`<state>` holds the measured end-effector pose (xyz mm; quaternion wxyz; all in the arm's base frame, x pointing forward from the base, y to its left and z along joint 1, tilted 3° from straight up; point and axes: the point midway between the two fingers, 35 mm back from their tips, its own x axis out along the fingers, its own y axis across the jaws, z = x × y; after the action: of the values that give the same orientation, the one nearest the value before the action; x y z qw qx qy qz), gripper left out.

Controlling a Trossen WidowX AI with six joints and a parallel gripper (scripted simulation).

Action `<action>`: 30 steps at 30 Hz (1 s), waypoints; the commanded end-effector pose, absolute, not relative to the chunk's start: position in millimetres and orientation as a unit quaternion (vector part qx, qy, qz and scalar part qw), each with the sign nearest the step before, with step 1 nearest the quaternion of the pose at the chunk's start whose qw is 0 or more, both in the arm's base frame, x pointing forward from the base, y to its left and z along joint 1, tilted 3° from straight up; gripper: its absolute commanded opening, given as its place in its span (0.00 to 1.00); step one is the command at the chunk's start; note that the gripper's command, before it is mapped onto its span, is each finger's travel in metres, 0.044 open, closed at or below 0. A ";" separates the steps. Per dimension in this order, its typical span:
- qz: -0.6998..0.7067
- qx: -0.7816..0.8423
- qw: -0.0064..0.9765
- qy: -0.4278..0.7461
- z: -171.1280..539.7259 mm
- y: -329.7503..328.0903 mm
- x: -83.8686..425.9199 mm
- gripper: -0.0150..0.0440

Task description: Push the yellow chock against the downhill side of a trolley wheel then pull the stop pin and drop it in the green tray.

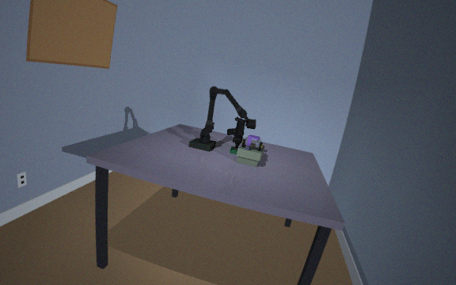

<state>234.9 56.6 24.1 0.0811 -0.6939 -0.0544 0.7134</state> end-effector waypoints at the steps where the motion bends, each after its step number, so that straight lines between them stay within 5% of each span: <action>1: 0.714 -0.693 0.080 -0.057 21.3 54.9 233.8 0.58; 17: 0.714 -0.693 0.080 -0.057 15.3 50.0 232.5 0.58; 23: 0.713 -0.694 0.081 -0.054 17.7 50.7 234.3 0.83; 30: 0.713 -0.694 0.081 -0.055 22.1 50.5 234.4 0.83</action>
<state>234.0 50.6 17.9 0.0812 -0.6938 -0.0544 0.7135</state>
